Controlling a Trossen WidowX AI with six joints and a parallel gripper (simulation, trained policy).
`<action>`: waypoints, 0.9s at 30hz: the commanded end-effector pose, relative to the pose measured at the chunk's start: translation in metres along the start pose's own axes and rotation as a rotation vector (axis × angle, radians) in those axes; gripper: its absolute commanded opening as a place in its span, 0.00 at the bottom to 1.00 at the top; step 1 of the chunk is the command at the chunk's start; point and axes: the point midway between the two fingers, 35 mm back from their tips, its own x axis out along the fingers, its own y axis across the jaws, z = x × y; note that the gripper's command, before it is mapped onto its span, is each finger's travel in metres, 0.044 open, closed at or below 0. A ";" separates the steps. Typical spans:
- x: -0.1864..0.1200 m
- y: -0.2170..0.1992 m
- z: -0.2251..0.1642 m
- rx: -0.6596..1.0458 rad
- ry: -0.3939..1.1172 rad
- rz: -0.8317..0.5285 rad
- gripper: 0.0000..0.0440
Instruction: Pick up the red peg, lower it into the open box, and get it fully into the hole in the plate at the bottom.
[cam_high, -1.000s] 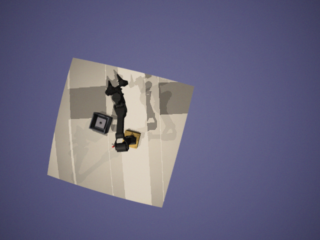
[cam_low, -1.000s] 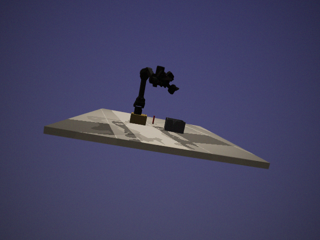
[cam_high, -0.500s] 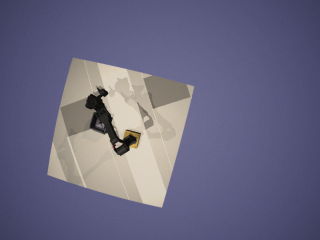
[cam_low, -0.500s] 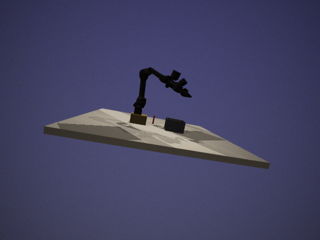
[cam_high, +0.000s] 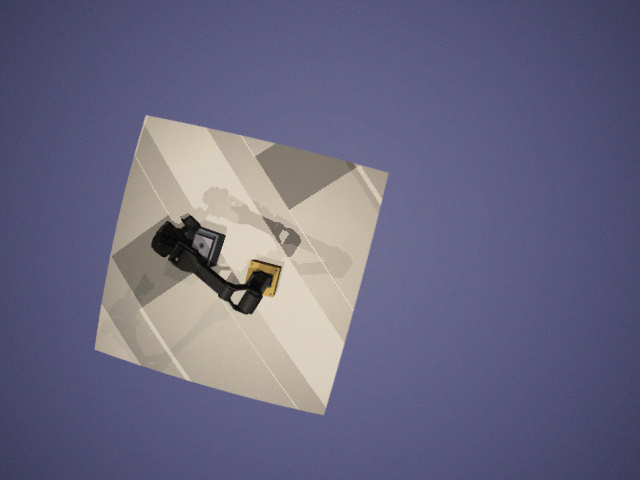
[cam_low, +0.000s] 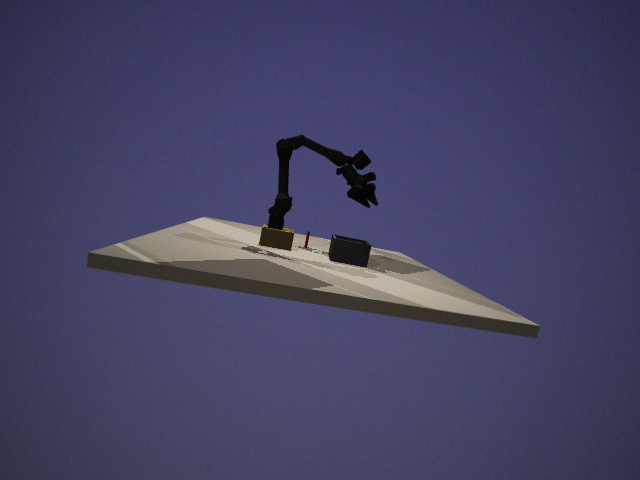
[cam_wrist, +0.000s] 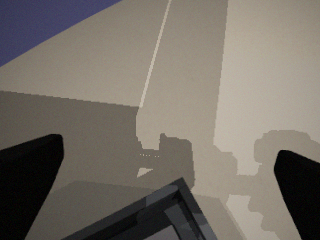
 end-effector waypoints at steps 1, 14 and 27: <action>-0.008 0.019 -0.020 0.038 0.063 0.004 1.00; -0.055 0.075 -0.126 0.138 0.362 -0.057 1.00; -0.101 0.078 -0.217 0.152 0.567 -0.225 1.00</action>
